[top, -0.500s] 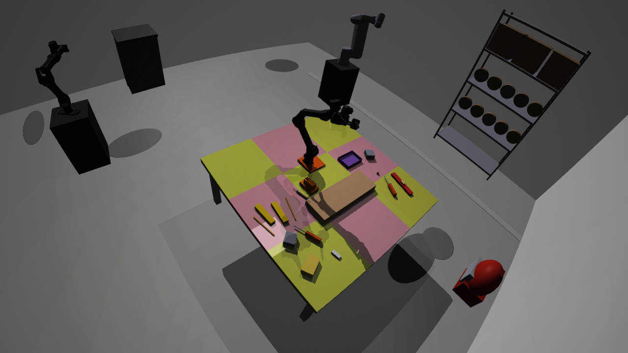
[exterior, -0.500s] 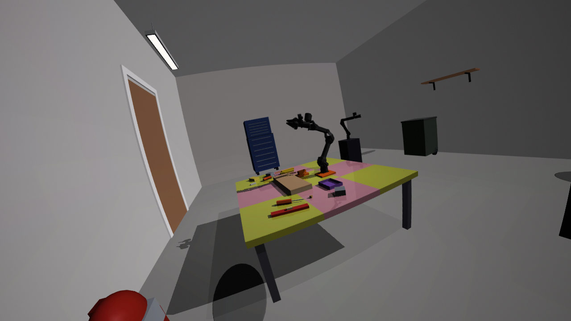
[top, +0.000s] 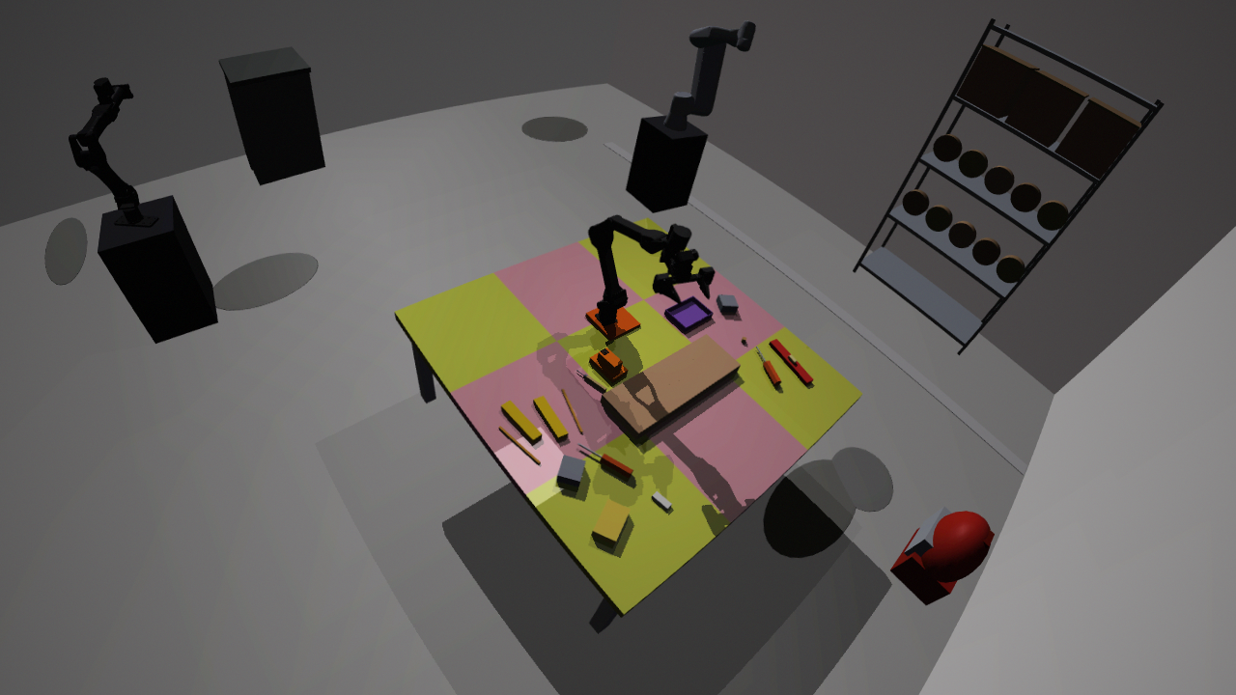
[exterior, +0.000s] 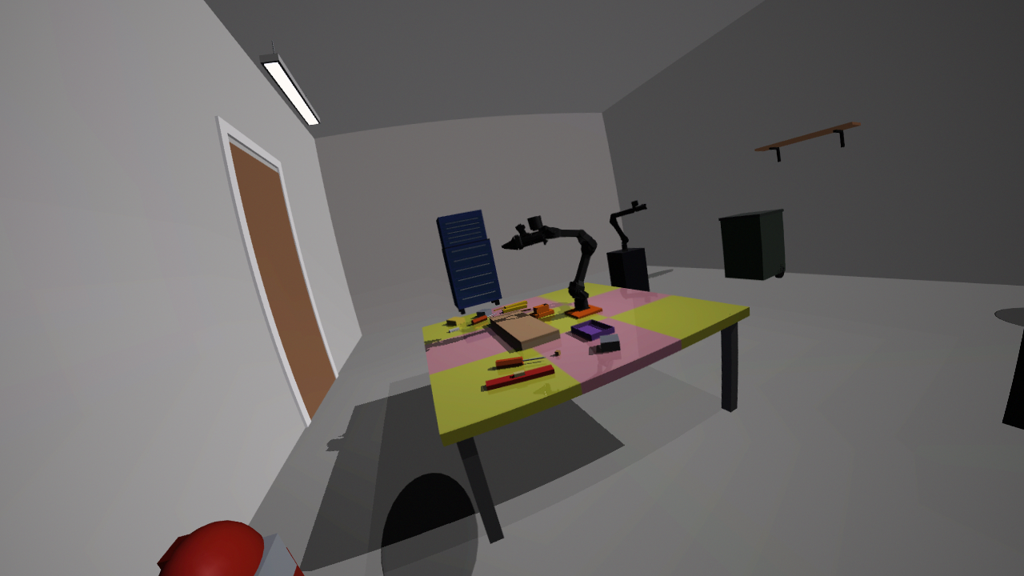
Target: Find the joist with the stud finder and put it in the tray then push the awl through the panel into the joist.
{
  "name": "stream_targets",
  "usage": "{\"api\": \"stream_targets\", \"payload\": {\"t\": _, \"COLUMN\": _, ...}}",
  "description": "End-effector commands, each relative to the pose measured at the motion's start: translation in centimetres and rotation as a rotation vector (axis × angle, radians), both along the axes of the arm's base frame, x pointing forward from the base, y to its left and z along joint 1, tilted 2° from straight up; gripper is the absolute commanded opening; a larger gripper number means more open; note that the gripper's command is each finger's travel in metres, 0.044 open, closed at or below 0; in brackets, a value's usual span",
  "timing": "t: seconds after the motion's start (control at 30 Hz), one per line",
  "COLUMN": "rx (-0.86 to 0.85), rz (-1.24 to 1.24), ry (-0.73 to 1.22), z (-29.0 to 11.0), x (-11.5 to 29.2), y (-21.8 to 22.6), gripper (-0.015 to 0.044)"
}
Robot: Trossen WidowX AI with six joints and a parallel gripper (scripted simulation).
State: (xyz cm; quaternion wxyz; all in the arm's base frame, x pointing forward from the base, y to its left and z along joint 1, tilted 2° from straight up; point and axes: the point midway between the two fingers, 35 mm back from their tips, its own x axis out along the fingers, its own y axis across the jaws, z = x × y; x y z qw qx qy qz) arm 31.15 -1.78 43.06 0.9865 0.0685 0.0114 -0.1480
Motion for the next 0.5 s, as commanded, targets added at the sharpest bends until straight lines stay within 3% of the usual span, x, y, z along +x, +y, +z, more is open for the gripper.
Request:
{"api": "stream_targets", "payload": {"t": 0.0, "rx": 0.356, "rz": -0.123, "ry": 0.152, "z": -7.1, "x": 2.0, "y": -2.6, "gripper": 0.0440}}
{"api": "stream_targets", "payload": {"t": 0.47, "rx": 1.085, "rz": -0.688, "ry": 0.329, "z": -20.9, "x": 0.1, "y": -8.1, "gripper": 0.0440}}
